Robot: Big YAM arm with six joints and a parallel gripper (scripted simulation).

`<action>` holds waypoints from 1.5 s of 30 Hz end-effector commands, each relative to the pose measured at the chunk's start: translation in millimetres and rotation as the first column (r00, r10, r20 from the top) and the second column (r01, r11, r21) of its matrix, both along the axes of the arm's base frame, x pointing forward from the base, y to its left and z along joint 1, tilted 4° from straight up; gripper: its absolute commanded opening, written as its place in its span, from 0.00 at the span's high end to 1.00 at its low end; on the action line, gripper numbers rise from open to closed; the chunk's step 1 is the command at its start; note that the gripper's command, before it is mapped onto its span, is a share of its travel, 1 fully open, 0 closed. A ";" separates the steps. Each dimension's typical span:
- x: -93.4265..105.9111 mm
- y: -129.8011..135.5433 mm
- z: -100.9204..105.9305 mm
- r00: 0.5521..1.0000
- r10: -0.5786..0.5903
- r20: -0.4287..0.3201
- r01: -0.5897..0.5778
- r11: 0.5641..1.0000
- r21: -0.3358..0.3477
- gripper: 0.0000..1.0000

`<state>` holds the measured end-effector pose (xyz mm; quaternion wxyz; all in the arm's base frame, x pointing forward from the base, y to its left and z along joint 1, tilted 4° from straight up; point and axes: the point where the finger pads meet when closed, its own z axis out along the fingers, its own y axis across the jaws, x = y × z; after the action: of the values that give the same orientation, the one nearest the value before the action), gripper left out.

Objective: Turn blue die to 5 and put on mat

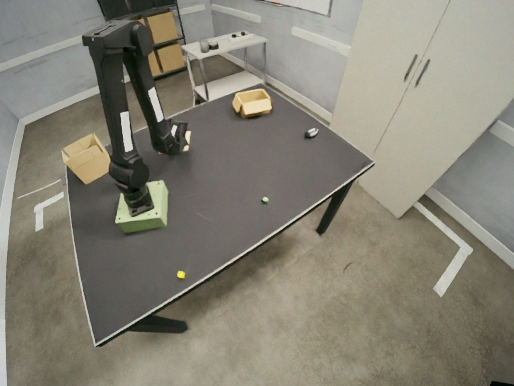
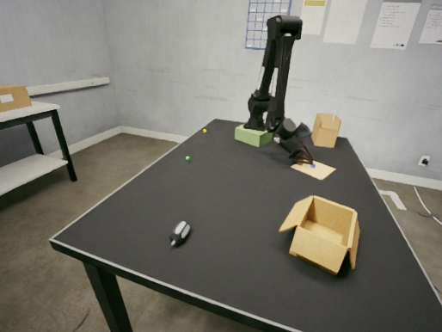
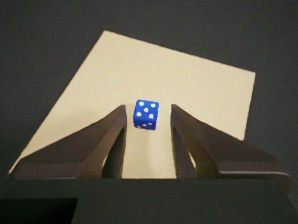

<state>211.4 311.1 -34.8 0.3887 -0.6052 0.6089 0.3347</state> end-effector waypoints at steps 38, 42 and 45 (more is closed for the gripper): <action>2.1 -19.1 82.9 1.000 0.001 0.021 -0.001 1.000 0.003 0.70; -2.2 -20.7 73.2 1.000 0.005 -0.004 -0.005 1.000 -0.017 0.70; 3.2 -15.3 84.7 1.000 0.009 0.028 -0.009 1.000 0.000 0.70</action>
<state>206.8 285.2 38.7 0.3884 -0.6081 0.6093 0.3288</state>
